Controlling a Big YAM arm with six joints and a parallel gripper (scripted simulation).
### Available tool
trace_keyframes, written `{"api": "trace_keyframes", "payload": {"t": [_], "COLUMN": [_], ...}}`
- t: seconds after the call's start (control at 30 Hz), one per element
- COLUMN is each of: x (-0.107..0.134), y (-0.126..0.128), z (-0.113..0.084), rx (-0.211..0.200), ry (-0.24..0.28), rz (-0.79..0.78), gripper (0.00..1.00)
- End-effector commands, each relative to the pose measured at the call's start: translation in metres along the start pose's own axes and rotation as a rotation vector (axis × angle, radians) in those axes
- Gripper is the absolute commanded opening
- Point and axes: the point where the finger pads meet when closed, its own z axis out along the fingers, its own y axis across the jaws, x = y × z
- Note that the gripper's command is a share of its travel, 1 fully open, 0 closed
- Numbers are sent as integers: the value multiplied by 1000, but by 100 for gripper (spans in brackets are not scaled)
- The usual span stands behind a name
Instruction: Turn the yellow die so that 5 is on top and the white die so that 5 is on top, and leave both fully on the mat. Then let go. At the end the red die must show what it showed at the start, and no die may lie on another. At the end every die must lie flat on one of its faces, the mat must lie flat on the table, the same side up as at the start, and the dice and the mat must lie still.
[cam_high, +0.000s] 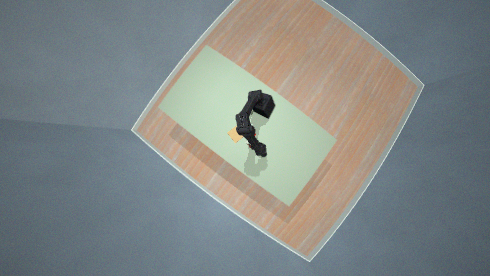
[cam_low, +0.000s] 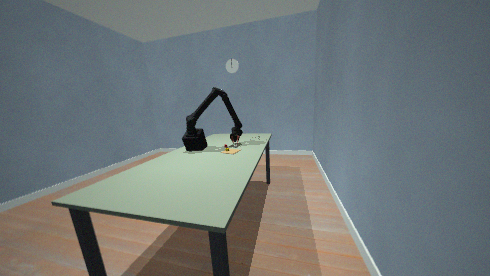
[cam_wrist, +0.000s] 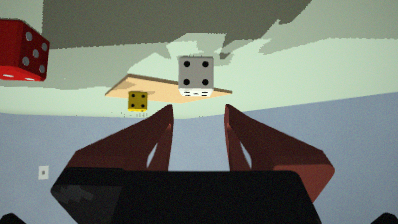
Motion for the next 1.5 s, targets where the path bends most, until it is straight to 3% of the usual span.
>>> {"api": "trace_keyframes", "payload": {"t": [0.0, 0.13, 0.17, 0.3, 0.4, 0.93, 1.13, 1.2, 1.27, 1.3, 1.4, 1.47], "x": [-2, -2, 1, 1, 15, 54, 49, 59, 59, 61, 68, 70], "y": [-7, -7, -2, -1, -9, -5, 1, -1, -1, 1, 10, 12], "z": [-17, -17, -6, -7, -28, -62, -49, -47, -47, -45, -34, -31], "rx": [10, 4, -23, -22, 17, 16, -16, -30, -30, -51, -132, -149], "ry": [9, 8, 9, 11, 0, 1, 10, -35, -35, -66, -254, -343], "rz": [30, 32, 30, 27, 52, 49, 26, 50, 50, 49, 46, 45], "gripper": [38, 38, 38, 38, 38, 38, 38, 38, 38, 38, 38, 38]}}
